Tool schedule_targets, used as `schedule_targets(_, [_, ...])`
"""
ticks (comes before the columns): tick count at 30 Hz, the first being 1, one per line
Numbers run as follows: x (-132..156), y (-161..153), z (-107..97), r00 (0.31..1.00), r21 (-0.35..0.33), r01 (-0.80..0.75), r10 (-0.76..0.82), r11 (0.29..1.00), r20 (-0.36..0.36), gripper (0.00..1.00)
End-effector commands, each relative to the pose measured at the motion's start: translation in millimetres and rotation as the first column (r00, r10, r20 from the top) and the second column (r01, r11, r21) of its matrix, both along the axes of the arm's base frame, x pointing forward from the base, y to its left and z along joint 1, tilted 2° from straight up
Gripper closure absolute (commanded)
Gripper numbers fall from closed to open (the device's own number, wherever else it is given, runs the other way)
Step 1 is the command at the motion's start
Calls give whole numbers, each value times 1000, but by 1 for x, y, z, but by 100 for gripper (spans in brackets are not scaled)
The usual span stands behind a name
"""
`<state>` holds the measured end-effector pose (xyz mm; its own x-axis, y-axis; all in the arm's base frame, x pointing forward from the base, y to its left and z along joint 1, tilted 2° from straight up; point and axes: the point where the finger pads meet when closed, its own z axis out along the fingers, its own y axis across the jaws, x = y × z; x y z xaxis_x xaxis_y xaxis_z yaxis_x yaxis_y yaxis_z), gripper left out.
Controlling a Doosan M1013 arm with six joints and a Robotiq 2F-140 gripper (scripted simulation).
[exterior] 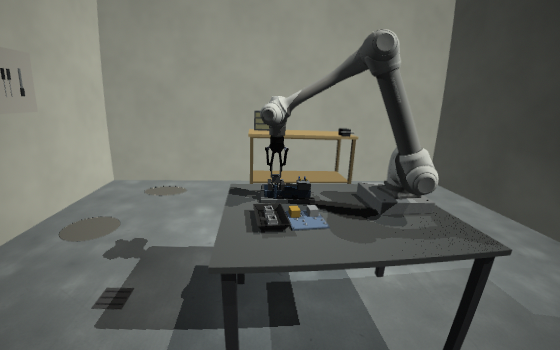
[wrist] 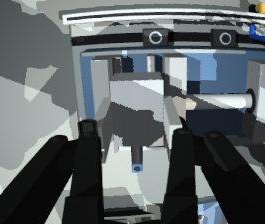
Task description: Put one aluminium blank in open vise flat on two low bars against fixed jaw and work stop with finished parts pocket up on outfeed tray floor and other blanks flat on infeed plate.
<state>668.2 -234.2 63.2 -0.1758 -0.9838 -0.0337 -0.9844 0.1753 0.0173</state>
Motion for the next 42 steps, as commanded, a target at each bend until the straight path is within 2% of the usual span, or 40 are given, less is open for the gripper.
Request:
schedule_targets(1, [-1,1,-5,1000,-2,-6,6,1000,-4,100])
schedule_targets(42, [-1,1,-15,1000,-2,-6,6,1000,-4,100])
